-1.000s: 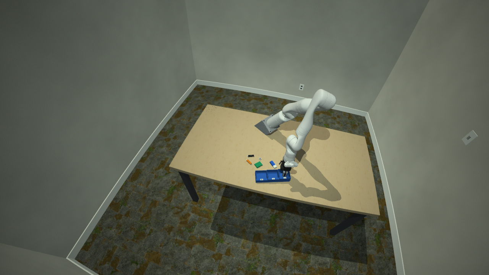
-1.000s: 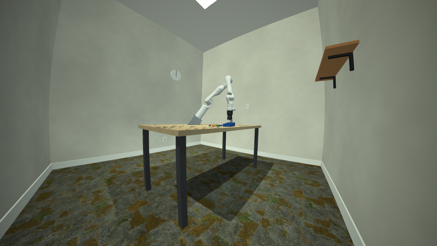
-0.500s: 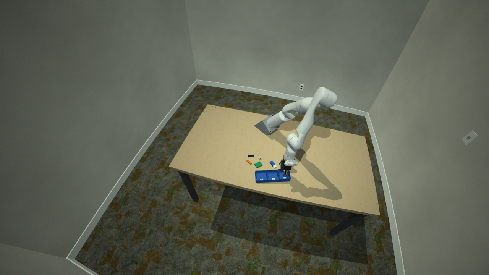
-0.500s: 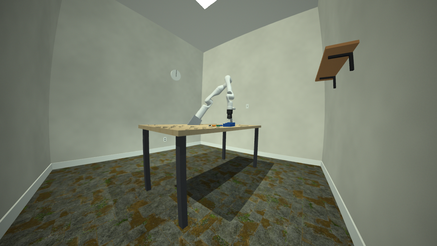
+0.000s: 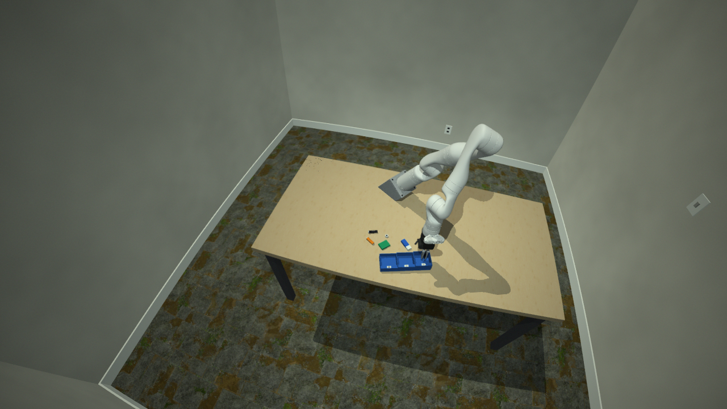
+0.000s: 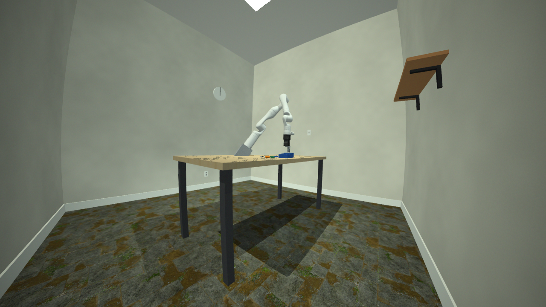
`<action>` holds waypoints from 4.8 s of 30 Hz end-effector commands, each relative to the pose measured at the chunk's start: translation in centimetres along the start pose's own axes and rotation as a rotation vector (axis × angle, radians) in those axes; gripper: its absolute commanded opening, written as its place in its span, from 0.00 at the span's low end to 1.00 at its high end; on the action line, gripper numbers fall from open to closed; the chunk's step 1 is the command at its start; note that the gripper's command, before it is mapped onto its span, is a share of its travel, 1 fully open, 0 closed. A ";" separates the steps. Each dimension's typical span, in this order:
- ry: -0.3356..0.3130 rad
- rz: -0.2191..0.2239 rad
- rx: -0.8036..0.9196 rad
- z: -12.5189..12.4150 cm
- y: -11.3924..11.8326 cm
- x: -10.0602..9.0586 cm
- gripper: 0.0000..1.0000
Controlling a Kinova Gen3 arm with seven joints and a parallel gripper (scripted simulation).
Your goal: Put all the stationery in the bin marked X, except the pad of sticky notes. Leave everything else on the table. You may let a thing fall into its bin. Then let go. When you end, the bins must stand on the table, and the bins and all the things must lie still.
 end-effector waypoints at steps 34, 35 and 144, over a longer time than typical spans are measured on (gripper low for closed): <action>0.019 0.005 -0.004 -0.3 -0.1 -15.2 0.31; 0.019 0.005 -0.004 -0.3 -0.1 -15.2 0.31; 0.014 -0.022 2.563 9.1 8.7 0.9 0.75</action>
Point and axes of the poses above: the point where the finger pads meet when closed, its own x axis out along the fingers, its own y axis across the jaws, z = x × y, the point moved 1 cm from there along -x, back along the fingers, and after that the axes turned 6 degrees about x, right-handed, at the moved point
